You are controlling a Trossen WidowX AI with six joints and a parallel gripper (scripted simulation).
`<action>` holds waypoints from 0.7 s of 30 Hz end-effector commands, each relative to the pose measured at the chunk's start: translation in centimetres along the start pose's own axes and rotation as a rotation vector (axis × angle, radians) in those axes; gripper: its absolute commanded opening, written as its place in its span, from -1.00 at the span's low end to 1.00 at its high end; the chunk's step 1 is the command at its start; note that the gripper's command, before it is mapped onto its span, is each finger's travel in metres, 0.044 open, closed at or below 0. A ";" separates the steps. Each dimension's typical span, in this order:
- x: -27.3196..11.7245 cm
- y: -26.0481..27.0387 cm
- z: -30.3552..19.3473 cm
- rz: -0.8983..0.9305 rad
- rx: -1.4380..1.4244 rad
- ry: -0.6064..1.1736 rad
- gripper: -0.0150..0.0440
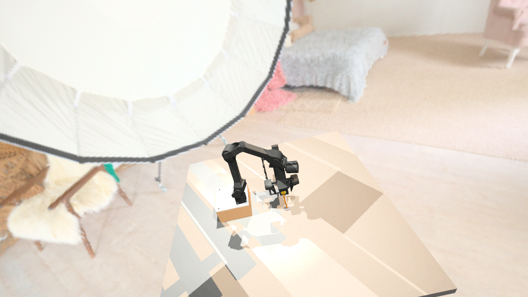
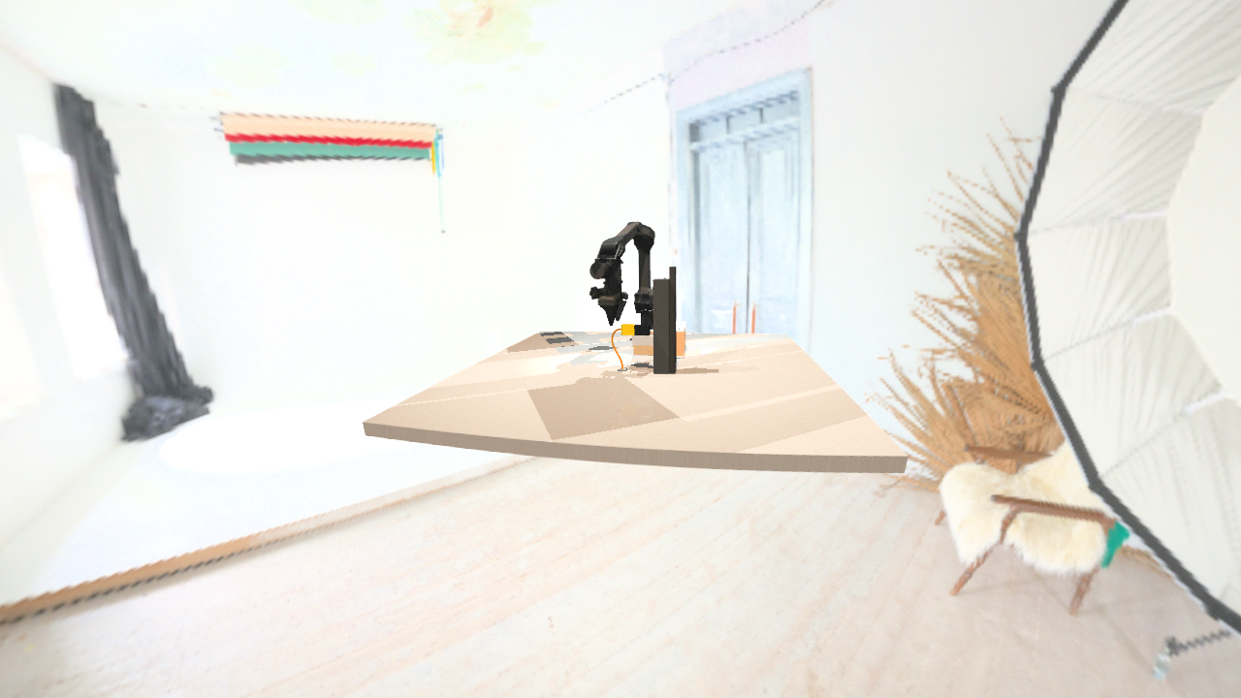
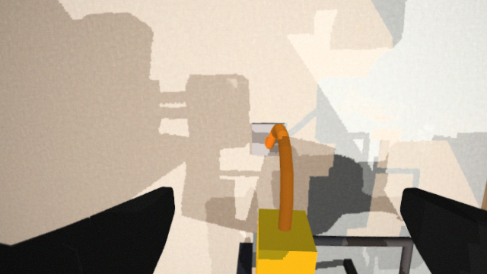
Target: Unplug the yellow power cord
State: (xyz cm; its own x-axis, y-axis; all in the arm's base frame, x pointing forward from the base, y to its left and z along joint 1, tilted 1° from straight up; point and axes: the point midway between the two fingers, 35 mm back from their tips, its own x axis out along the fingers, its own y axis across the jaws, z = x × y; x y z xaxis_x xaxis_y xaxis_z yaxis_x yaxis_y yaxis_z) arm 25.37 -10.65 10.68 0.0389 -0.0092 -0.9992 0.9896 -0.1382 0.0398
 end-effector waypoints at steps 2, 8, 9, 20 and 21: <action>-0.7 -0.1 3.3 0.003 0.004 -0.003 1.00; -0.8 -0.1 3.5 0.003 0.004 -0.003 1.00; -0.8 -0.1 3.5 0.003 0.004 -0.003 1.00; -0.8 -0.1 3.5 0.003 0.004 -0.003 1.00; -0.8 -0.1 3.5 0.003 0.004 -0.003 1.00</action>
State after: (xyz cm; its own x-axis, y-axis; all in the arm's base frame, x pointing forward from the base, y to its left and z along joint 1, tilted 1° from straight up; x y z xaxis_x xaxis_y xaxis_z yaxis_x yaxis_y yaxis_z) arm 24.79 -14.11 11.45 0.0422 -0.0149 -0.9990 0.9883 -0.1463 0.0439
